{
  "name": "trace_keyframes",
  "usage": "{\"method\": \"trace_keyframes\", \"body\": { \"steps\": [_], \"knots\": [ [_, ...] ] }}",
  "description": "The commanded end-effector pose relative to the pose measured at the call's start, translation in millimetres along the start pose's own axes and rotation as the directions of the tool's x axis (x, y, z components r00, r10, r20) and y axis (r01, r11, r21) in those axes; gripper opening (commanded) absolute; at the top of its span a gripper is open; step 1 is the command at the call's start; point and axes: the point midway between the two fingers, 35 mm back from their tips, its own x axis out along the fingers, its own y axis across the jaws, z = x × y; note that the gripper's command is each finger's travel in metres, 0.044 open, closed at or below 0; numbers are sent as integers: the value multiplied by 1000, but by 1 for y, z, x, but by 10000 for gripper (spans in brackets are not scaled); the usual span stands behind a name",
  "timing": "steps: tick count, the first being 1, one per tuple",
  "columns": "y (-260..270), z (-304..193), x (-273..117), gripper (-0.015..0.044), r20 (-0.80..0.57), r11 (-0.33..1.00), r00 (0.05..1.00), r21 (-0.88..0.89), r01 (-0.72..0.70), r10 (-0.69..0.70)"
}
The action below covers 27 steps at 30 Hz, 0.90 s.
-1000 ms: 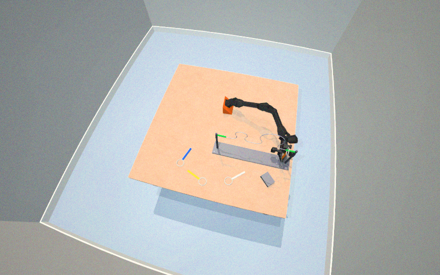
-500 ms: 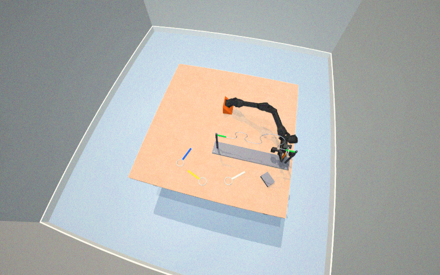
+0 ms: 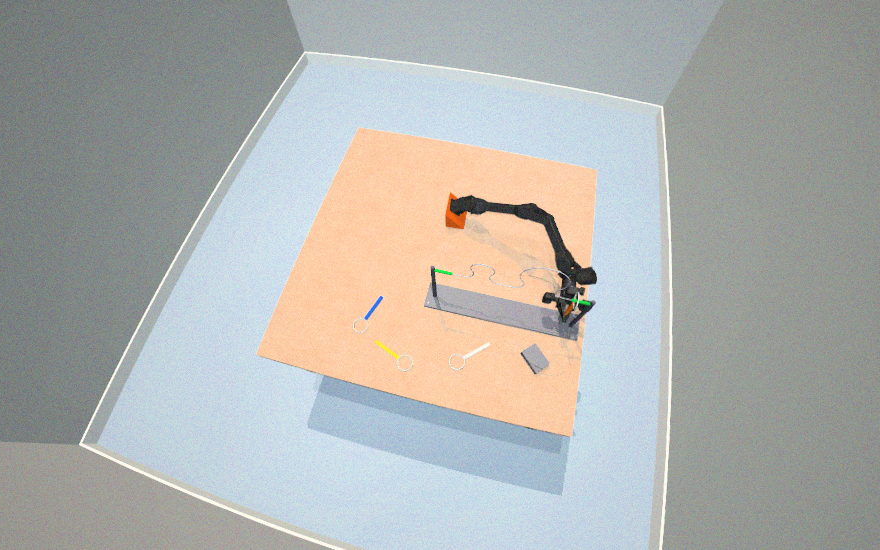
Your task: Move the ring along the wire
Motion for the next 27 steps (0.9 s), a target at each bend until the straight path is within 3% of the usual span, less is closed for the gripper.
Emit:
{"method": "trace_keyframes", "body": {
  "steps": [1, 21, 27],
  "knots": [
    [0, -1, 0, -150, -4, 1000, 1000, -7, -1, 1],
    [-4, -1, 0, -150, -4, 1000, 1000, -7, -1, 1],
    [-10, -1, -11, -150, -91, 1000, 996, -8, -1, 0]
  ]
}}
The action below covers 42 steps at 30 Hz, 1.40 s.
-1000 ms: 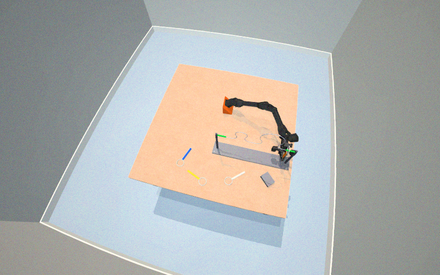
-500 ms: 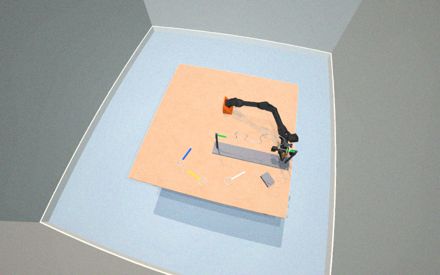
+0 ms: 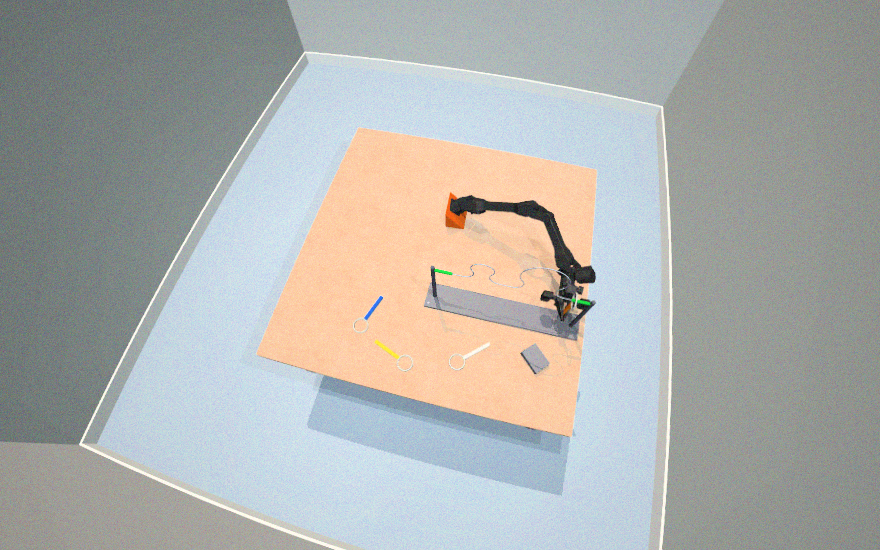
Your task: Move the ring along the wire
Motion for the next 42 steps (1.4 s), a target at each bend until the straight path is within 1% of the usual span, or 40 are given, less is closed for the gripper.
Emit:
{"method": "trace_keyframes", "body": {
  "steps": [1, 13, 25, 34, 42],
  "knots": [
    [-3, 1, -8, -150, -56, 1000, 998, 5, -2, 2],
    [-16, 4, -35, -150, -261, 1000, 965, -3, 0, -1],
    [-34, 13, -61, -150, -452, 999, 892, -51, 4, -27],
    [-53, 13, -61, -150, -452, 990, 889, -143, 9, -73],
    [-77, 17, -62, -150, -437, 961, 888, -276, 15, -140]
  ]
}}
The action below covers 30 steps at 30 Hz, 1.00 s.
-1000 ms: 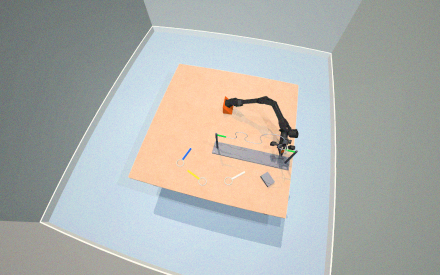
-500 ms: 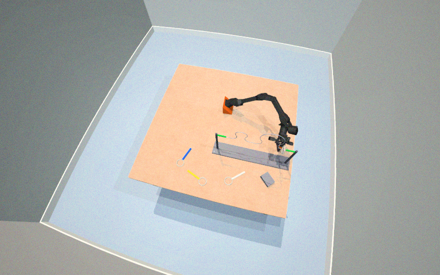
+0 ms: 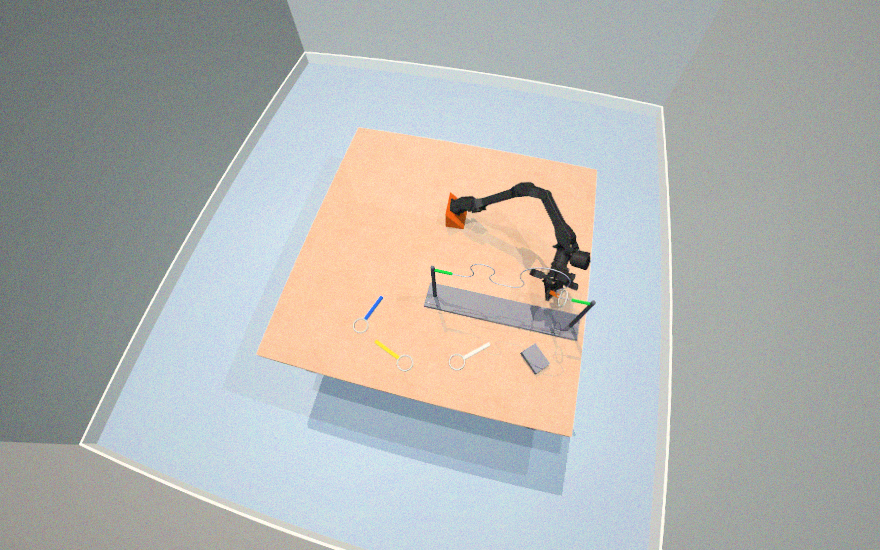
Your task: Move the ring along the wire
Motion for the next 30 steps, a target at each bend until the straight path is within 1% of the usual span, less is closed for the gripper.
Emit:
{"method": "trace_keyframes", "body": {
  "steps": [1, 9, 15, 22, 30],
  "knots": [
    [-13, 0, 0, -150, 4, 998, 999, -59, 38, -38],
    [-38, 3, -2, -150, 15, 973, 993, -199, 118, -117],
    [-60, 8, -5, -150, 33, 930, 982, -318, 185, -184],
    [-84, 18, -11, -150, 67, 852, 963, -454, 262, -260],
    [-109, 35, -20, -150, 118, 730, 934, -593, 339, -338]
  ]
}}
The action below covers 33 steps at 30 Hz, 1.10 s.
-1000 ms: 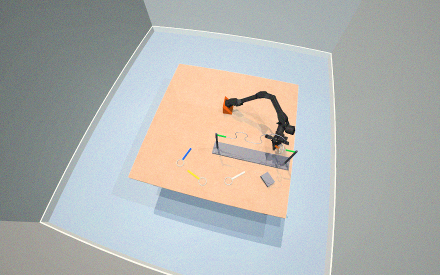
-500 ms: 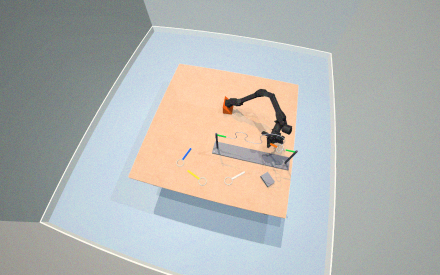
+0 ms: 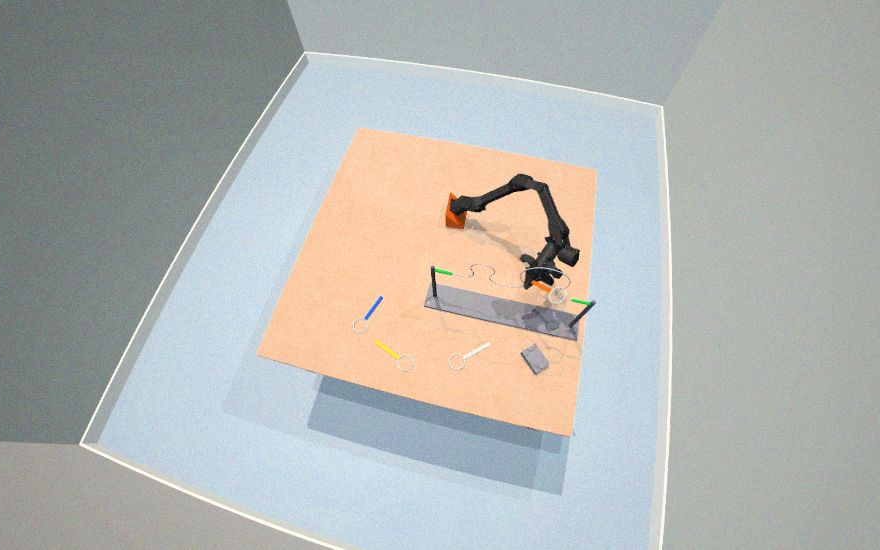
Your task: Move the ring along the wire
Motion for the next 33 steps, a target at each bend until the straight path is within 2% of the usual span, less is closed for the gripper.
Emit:
{"method": "trace_keyframes", "body": {
  "steps": [1, 15, 33],
  "knots": [
    [-14, -2, 0, -150, -3, 996, 999, -80, 48, -48],
    [-66, 11, -7, -150, 35, 902, 977, -377, 209, -211],
    [-118, 47, -27, -150, 140, 644, 917, -673, 365, -373]
  ]
}}
